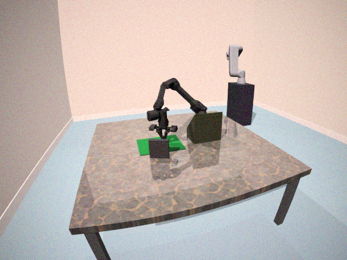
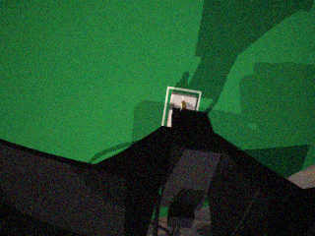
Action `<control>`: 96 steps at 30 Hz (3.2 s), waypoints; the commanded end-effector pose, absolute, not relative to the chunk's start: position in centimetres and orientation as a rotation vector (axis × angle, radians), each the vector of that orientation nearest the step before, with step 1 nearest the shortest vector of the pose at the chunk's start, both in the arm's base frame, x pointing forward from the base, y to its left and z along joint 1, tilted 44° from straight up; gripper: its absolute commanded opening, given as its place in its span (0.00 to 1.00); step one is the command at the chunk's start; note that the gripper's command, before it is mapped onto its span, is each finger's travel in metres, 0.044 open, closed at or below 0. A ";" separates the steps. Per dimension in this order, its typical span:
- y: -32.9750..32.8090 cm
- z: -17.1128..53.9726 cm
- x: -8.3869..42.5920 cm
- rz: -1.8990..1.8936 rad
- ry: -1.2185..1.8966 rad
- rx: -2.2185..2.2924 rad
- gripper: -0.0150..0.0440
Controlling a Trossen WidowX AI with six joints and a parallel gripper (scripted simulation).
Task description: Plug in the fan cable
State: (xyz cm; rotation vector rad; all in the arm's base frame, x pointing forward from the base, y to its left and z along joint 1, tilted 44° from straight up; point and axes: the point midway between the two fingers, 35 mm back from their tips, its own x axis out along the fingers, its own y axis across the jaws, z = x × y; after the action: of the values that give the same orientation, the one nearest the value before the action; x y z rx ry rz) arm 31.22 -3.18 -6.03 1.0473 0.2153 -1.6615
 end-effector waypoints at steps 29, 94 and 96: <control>-3.6 -6.2 31.4 -1.659 0.210 1.044 0.25; -1.1 -3.8 31.4 -1.659 0.212 1.045 0.69; -0.8 -3.6 31.4 -1.659 0.212 1.045 0.69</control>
State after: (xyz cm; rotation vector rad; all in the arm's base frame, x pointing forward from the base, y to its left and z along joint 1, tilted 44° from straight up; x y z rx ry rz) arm 31.17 -2.11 -4.87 1.0302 0.2153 -1.6620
